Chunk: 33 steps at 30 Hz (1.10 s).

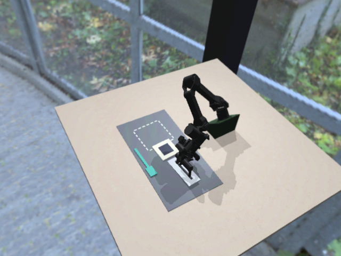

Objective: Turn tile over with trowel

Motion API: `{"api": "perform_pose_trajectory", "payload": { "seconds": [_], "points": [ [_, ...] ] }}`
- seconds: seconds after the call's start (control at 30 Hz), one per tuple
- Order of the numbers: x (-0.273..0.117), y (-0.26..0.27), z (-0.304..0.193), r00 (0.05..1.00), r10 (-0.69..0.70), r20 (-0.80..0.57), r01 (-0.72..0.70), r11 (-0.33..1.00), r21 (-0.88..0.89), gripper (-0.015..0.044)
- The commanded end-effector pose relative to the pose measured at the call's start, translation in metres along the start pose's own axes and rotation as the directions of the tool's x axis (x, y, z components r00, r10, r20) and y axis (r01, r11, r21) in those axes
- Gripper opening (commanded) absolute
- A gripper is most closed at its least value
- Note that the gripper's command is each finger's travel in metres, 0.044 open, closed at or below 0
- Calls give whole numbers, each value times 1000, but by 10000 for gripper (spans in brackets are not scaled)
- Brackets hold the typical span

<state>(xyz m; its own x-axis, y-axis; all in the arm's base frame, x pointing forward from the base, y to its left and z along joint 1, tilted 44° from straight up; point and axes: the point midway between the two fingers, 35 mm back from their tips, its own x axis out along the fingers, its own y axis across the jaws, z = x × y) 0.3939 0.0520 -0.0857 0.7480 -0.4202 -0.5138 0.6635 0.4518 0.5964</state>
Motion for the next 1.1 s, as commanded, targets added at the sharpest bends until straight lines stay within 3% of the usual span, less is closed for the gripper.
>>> {"api": "perform_pose_trajectory", "payload": {
  "seconds": [0.0,1.07],
  "points": [
    [1,1,2,1000,8,-8,-8,1000,3,0],
    [-2,4,54,1000,7,-6,-7,1000,0,0]
  ]
}}
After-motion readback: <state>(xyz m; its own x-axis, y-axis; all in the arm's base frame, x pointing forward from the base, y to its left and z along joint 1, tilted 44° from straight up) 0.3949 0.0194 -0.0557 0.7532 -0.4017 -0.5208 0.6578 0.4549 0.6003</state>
